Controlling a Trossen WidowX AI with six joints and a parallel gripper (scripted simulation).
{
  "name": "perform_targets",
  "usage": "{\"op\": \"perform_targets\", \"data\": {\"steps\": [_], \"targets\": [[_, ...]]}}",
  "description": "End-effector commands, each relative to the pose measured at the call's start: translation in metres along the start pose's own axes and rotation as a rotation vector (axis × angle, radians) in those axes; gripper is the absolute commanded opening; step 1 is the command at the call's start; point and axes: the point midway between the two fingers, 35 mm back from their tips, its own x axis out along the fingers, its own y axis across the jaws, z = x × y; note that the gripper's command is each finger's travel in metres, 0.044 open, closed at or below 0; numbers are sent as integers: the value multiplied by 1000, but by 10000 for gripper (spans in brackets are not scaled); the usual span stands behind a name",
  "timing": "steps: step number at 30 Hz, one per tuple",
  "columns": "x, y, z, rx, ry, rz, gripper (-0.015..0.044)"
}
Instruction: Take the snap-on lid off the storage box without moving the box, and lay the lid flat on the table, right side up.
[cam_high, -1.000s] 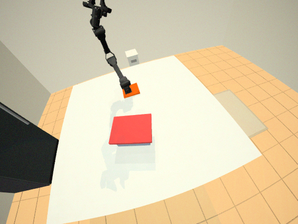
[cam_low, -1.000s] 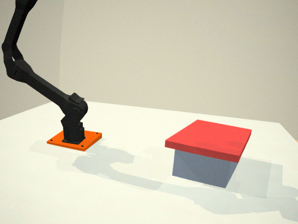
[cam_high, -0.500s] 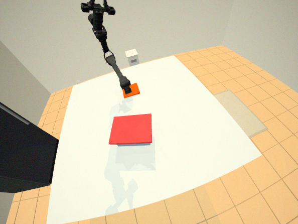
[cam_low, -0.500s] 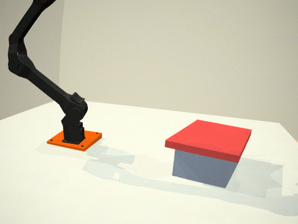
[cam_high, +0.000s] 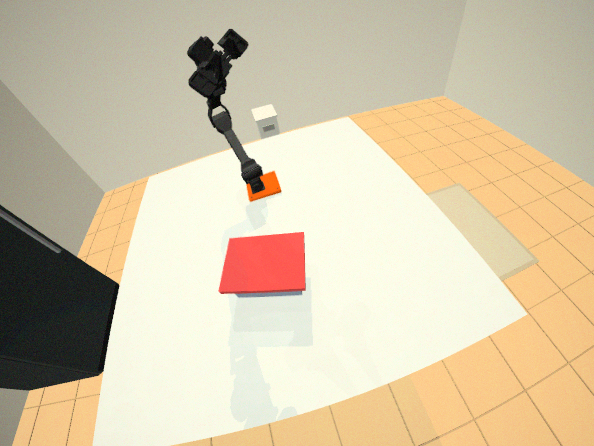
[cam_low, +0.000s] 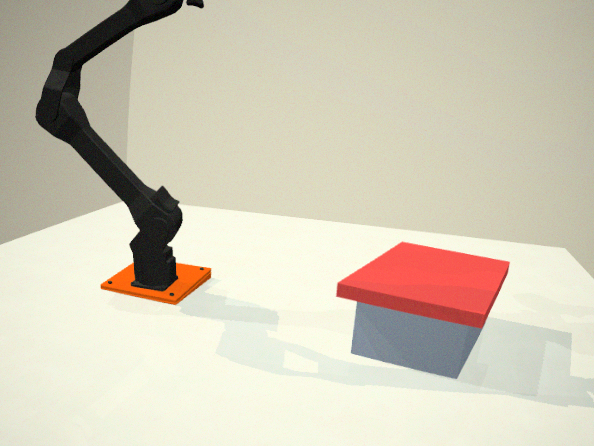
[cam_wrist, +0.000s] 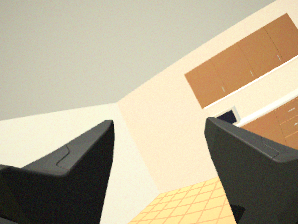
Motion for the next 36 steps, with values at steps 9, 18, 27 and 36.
{"op": "perform_targets", "data": {"steps": [9,18,27,36], "targets": [[9,-108,-133,551,210,-508,235],[-35,-182,-229,857,182,-1000,235],[-102,-229,-289,975,2,-1417,235],[-98,-227,-286,978,7,-1398,235]]}}
